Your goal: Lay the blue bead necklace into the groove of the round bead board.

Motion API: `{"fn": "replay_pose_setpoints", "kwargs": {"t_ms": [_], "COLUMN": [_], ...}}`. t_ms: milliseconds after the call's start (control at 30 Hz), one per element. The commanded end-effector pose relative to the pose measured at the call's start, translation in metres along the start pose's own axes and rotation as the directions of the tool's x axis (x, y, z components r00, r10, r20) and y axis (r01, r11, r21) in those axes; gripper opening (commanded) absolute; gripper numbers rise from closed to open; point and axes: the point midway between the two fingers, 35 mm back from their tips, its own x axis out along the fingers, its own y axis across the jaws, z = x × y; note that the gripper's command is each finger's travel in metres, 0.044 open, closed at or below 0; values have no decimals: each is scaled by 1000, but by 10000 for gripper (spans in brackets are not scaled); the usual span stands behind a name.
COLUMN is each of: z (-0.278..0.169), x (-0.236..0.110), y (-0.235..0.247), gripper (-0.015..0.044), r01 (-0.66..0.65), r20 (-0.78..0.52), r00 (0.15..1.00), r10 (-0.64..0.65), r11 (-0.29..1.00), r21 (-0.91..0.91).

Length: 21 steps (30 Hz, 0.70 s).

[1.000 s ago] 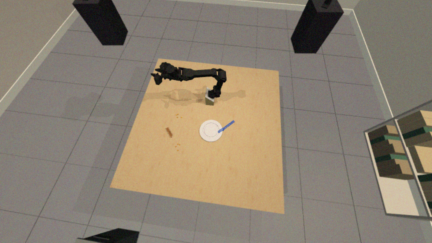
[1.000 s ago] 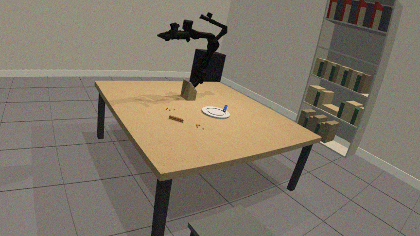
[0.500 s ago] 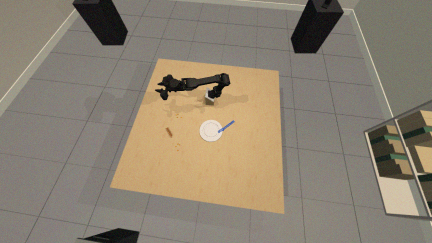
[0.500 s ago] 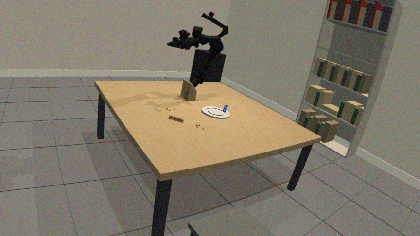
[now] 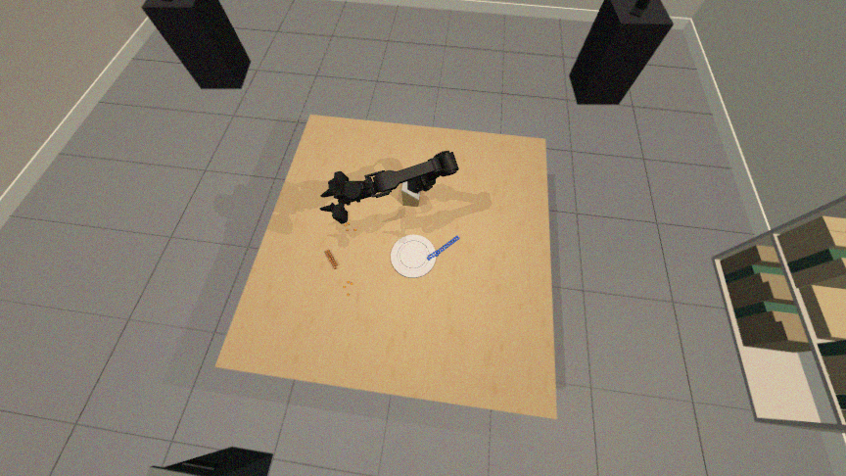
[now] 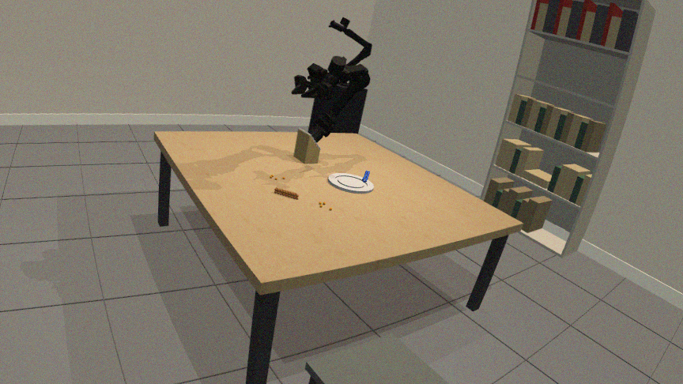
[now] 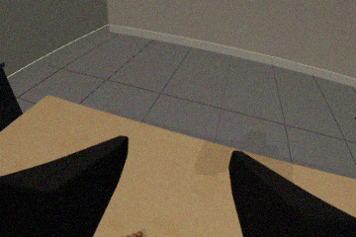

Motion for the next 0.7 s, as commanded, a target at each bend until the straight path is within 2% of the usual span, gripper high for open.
{"fn": "replay_pose_setpoints", "kwargs": {"t_ms": [0, 667], "z": [-25, -145], "x": [-8, -58], "y": [22, 101], "gripper": [250, 250], "r01": [-52, -268], "r20": [-62, -371], "r00": [997, 906], "r10": [50, 203], "r11": [998, 954], "r21": [-30, -133]}}
